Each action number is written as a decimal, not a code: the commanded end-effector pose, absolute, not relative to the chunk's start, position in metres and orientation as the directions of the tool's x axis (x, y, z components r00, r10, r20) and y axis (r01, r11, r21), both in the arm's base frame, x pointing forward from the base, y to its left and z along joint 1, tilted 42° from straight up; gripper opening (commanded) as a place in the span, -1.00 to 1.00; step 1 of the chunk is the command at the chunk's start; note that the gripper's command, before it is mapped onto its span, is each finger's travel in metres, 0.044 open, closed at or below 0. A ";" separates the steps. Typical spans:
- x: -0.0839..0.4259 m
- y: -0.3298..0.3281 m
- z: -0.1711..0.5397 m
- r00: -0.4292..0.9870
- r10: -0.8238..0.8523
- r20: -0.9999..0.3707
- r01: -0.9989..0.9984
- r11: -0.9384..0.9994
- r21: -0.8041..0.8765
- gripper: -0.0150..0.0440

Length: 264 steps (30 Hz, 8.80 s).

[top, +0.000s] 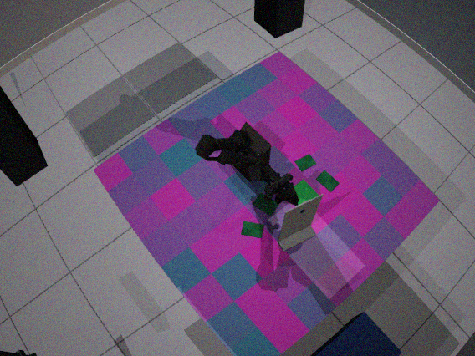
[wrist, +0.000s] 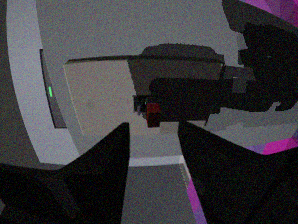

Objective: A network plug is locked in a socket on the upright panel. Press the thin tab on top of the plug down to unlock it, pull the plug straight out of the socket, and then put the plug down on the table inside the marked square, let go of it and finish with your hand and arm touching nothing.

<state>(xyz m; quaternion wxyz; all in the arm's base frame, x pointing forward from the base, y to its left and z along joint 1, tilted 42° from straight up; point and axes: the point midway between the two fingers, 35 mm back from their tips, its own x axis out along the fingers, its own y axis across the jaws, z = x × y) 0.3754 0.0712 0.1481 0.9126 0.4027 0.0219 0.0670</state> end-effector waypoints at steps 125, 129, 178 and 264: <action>0.343 0.075 0.141 0.989 0.145 0.015 -0.108 0.662 0.742 -0.49; 0.340 0.075 0.140 0.989 0.145 0.015 -0.108 0.662 0.742 -0.49; 0.304 0.115 0.181 0.989 0.145 0.013 -0.106 0.660 0.744 -0.49; 0.321 0.065 -0.084 0.632 -0.366 -0.683 0.711 0.624 0.323 -0.49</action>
